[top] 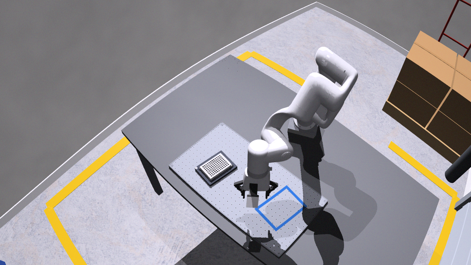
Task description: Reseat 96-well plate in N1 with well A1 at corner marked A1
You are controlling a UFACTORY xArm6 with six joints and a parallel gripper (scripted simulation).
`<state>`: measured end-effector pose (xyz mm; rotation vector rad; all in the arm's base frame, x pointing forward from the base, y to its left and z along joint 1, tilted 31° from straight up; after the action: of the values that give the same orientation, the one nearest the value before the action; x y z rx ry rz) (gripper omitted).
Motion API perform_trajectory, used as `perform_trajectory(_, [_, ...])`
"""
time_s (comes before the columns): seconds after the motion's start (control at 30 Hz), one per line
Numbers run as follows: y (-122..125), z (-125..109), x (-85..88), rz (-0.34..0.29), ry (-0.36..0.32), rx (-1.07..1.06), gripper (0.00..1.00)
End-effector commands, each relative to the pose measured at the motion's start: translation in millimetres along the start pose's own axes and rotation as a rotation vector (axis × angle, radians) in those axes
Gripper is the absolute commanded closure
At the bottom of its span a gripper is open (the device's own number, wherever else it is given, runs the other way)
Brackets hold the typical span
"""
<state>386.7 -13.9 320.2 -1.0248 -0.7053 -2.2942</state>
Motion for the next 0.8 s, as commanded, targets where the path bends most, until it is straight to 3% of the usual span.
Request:
perform_trajectory(0.0, [14.8,-13.1,-1.7,0.01,0.008,0.183,0.0])
perform_trajectory(0.77, [52.9,-58.0,-5.8,0.018,-0.045,0.729,0.0])
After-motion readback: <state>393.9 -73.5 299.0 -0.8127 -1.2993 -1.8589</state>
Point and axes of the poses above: the point where the finger pads meet when closed, its own x axis back along the fingers, its own y axis across the jaws, z = x × y, the point moved 7 cm from there along x, back along the fingers, and after that the axes turned 13 degrees about x, right-handed, at the moved point
